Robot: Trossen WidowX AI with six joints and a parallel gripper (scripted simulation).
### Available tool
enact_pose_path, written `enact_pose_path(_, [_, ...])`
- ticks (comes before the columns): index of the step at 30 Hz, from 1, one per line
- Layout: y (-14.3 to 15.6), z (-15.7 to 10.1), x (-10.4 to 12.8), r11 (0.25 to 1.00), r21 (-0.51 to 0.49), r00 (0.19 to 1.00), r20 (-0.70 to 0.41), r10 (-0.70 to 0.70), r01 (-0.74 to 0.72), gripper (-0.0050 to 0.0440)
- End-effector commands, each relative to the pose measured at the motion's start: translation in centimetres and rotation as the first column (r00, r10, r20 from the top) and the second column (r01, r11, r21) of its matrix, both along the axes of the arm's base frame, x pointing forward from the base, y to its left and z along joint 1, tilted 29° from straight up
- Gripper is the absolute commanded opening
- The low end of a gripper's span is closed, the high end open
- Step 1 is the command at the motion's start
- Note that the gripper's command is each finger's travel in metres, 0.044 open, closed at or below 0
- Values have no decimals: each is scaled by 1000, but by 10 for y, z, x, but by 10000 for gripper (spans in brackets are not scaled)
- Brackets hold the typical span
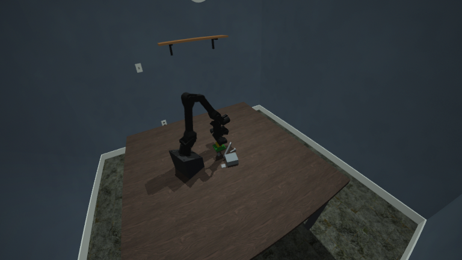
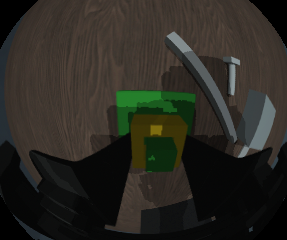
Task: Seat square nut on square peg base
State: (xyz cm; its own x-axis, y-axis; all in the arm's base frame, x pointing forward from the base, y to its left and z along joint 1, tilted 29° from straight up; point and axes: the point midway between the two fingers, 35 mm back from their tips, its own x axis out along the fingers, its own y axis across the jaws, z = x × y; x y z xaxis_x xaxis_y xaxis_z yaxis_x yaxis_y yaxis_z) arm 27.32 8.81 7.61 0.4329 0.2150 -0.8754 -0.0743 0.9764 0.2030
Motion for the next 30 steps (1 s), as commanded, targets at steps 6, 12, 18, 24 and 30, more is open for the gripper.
enact_pose_path(6, [1, -6, 3, 1000, -2, 1000, 0, -4, 4, 0])
enact_pose_path(12, [2, -8, 4, 1000, -2, 1000, 0, -4, 4, 0])
enact_pose_path(18, [3, -11, 5, 1000, -2, 1000, 0, -4, 4, 0])
enact_pose_path(24, [2, -9, 5, 1000, 0, 1000, 1, -2, 2, 0])
enact_pose_path(30, [2, -9, 5, 1000, 0, 1000, 1, -2, 2, 0])
